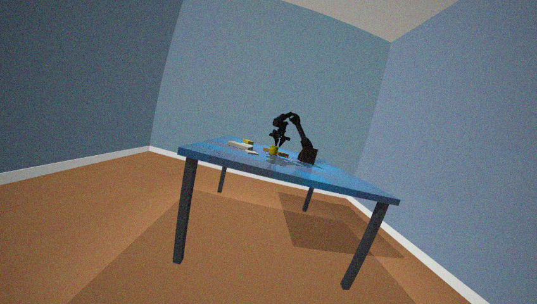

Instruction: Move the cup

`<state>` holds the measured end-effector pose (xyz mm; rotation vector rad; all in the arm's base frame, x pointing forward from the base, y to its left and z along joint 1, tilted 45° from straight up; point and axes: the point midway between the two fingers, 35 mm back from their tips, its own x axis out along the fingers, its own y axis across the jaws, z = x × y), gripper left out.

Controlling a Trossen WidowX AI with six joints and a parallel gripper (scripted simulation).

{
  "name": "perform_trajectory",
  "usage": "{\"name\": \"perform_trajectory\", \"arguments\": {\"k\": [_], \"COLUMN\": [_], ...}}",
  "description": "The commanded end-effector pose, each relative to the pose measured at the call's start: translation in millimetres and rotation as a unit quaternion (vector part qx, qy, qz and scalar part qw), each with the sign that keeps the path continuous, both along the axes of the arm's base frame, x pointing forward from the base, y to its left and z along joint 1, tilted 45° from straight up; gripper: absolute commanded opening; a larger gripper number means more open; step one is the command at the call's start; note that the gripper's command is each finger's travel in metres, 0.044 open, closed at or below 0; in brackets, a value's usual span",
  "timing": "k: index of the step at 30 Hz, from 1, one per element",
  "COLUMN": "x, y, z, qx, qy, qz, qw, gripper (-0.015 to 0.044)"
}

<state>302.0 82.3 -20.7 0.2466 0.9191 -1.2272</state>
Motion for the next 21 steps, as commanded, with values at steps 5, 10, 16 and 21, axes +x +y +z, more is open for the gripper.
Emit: {"name": "perform_trajectory", "arguments": {"k": [5, 10, 16, 21], "x": [1, 1, 1, 0], "y": [-10, -16, -23, -29], "z": [-10, -15, -22, -27], "qx": [-0.002, -0.003, -0.003, -0.003], "qy": [0.001, 0.001, 0.001, 0.001], "qz": [0.002, 0.002, 0.002, 0.002], "qw": [1.000, 1.000, 1.000, 1.000], "gripper": [0.0167, 0.0167, 0.0167, 0.0167]}}
